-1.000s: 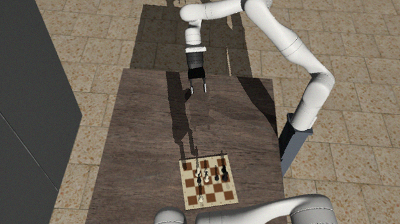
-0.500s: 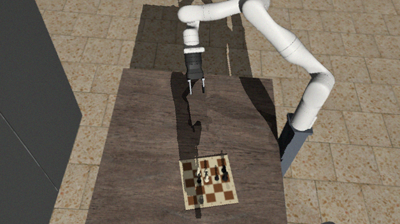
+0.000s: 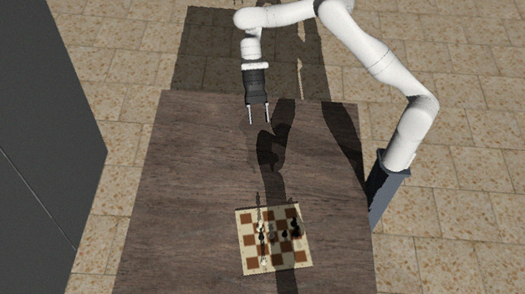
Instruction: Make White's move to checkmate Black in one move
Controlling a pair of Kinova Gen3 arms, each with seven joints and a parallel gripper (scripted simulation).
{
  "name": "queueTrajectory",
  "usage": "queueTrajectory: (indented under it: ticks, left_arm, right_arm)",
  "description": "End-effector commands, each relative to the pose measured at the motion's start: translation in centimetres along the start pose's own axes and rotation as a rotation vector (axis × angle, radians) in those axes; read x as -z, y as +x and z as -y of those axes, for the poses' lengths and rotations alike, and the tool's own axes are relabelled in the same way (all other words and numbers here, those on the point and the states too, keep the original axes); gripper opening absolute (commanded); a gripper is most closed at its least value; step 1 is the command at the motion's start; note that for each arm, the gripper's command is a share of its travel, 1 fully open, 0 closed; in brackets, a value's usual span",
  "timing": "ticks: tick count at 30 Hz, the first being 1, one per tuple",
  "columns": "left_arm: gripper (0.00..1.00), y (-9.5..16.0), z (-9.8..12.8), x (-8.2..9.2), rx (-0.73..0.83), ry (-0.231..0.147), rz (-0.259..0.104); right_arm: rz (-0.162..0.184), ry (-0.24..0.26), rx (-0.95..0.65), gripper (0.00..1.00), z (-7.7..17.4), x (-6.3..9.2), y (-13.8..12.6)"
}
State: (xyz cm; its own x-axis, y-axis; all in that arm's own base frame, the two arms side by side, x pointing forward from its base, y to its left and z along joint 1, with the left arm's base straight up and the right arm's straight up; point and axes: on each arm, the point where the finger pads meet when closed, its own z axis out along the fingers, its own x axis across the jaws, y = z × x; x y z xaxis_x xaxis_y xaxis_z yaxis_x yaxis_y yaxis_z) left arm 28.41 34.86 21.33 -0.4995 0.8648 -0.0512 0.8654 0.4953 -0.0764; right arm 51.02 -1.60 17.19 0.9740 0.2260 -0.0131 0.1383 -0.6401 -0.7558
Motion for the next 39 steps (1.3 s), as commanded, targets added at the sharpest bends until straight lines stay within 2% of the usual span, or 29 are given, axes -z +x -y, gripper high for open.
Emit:
queueTrajectory:
  ticks: [1,6,8,16,23,26,30,39]
  left_arm:
    - [1.00,5.0,2.3,-0.4,0.178,-0.023,0.000]
    - [1.00,9.9,5.9,-1.1,0.384,-0.042,0.000]
    - [1.00,9.9,5.9,-1.1,0.384,-0.042,0.000]
    - [1.00,15.7,11.7,-2.1,0.665,-0.065,-0.001]
    - [1.00,18.8,16.2,-2.9,0.852,-0.079,-0.002]
    - [1.00,19.1,16.7,-3.0,0.875,-0.081,-0.002]
    - [1.00,20.2,18.6,-3.3,0.951,-0.087,-0.003]
    - [1.00,21.5,21.3,-3.7,1.058,-0.094,-0.004]
  right_arm:
    - [-0.001,-0.001,0.002,1.00,0.1,0.1,0.0]
    - [-0.001,-0.001,0.002,1.00,0.1,0.1,0.0]
    - [-0.001,-0.001,0.002,1.00,0.1,0.1,0.0]
    - [-0.001,-0.001,0.002,1.00,0.1,0.1,0.0]
    - [-0.001,-0.001,0.002,1.00,0.2,0.2,0.0]
    - [-0.001,-0.001,0.002,1.00,0.3,0.3,0.0]
    - [-0.001,-0.001,0.002,1.00,1.6,1.4,0.0]
    - [-0.001,-0.001,0.002,1.00,5.9,5.2,0.0]
